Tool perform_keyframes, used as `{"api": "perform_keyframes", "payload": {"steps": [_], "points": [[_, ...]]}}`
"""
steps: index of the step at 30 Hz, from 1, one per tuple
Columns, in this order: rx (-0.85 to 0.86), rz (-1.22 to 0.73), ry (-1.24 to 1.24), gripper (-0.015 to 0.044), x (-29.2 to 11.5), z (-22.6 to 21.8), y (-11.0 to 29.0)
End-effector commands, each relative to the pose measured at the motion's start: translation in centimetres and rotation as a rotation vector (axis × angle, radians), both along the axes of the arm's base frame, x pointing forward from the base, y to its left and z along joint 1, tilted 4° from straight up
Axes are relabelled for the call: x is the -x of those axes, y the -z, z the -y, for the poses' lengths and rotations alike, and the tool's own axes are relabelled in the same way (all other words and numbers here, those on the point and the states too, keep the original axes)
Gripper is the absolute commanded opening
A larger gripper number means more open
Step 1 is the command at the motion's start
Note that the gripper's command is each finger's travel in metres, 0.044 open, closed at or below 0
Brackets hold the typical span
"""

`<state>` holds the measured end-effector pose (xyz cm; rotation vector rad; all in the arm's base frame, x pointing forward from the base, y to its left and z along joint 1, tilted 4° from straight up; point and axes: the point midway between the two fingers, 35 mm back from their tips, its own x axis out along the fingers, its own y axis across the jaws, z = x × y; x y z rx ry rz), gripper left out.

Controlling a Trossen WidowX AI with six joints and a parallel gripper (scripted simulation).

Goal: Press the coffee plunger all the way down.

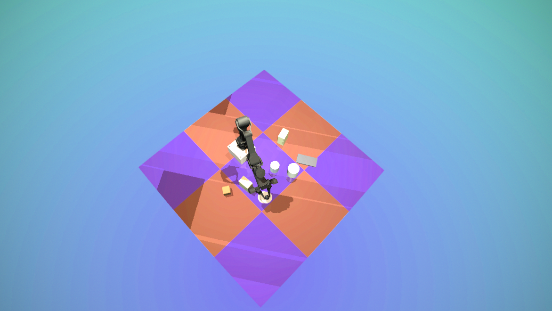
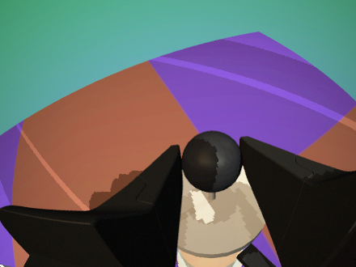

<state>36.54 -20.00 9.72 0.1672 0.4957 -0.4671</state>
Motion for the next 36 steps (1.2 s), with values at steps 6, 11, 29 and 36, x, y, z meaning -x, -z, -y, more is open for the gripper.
{"api": "perform_keyframes", "payload": {"steps": [6,11,29,36], "points": [[-0.015,-0.014,0.003,0.0126,-0.07,0.02,0.56],[-0.015,-0.014,0.003,0.0126,-0.15,0.06,0.5],[-0.003,-0.004,0.0,0.0257,-0.23,0.13,0.09],[-0.003,-0.004,0.0,0.044,-0.23,0.13,0.09]]}}
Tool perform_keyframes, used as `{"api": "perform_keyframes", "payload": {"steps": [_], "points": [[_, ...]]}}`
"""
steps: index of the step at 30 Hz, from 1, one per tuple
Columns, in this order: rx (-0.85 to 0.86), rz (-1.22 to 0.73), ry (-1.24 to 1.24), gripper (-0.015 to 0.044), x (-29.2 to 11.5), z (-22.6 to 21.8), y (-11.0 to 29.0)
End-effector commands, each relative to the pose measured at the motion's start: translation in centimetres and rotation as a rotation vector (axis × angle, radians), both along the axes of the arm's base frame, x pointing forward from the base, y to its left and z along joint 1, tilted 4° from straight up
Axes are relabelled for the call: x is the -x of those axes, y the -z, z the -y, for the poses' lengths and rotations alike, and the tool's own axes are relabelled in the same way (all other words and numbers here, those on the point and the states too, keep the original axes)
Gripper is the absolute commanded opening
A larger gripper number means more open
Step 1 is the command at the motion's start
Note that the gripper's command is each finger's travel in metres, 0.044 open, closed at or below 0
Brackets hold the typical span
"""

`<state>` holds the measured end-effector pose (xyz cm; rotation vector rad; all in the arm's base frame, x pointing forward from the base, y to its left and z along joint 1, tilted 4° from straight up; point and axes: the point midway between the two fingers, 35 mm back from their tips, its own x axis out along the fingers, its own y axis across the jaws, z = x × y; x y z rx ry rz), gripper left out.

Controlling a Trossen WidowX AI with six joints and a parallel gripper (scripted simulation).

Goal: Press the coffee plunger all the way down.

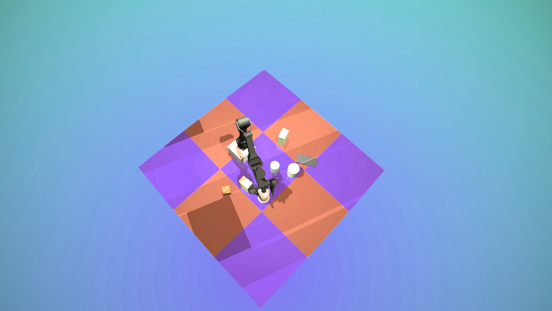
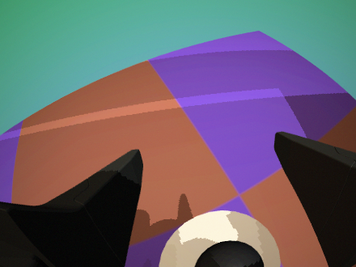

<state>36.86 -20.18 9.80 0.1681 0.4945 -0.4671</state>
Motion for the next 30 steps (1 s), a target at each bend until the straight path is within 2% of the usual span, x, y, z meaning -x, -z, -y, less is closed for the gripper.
{"api": "perform_keyframes", "payload": {"steps": [1,6,15,30], "points": [[-0.003,-0.005,0.0,0.044,0.1,0.0,0.2],[-0.004,-0.007,0.0,0.044,0.5,-0.2,-0.8],[-0.015,-0.019,0.002,0.044,4.8,-2.0,-7.6],[-0.016,-0.019,0.002,0.044,4.9,-2.0,-7.4]]}}
